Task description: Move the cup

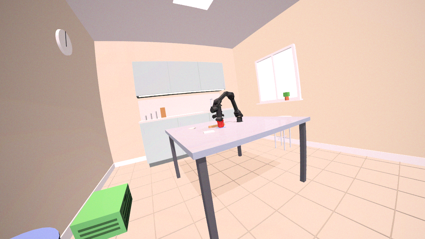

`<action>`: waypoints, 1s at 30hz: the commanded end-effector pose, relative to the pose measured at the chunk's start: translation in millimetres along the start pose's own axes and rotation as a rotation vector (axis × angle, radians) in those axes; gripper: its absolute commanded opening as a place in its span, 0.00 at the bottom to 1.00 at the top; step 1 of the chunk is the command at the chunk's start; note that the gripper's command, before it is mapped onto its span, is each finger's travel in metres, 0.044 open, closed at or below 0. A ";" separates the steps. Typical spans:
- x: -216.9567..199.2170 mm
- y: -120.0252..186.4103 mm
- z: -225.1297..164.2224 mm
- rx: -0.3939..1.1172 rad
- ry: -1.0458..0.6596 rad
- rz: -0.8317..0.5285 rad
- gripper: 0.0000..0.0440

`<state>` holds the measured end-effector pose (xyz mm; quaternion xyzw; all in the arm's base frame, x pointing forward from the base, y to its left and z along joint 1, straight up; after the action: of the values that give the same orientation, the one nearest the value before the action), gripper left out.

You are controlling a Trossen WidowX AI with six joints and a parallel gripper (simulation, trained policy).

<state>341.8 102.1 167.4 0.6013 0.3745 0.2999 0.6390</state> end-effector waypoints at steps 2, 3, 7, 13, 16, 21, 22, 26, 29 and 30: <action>-4.7 9.0 -0.3 -0.011 -0.008 0.006 0.00; -6.0 11.6 -0.3 -0.012 -0.013 0.009 0.00; -12.1 24.2 -0.2 -0.017 -0.039 0.024 0.00; -24.2 48.0 1.9 -0.029 -0.093 0.057 0.00; -30.6 59.1 4.4 -0.038 -0.121 0.073 0.01; -40.7 73.4 10.6 -0.055 -0.166 0.097 0.00; -42.6 75.6 12.1 -0.059 -0.175 0.101 0.00; -50.9 82.2 19.3 -0.077 -0.209 0.118 0.00; -58.0 85.5 25.7 -0.092 -0.233 0.129 0.00; -60.5 86.4 28.0 -0.097 -0.241 0.132 0.00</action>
<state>336.8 52.0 253.0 0.6256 0.2578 0.2823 0.6800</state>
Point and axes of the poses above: the point midway between the two fingers, 35 mm back from their tips, its own y axis back along the fingers, its own x axis across the jaws, z = x × y, the point moved 10 cm from there along y, back along the fingers, and after that the axes turned 9 degrees about y, right-handed, at the moved point
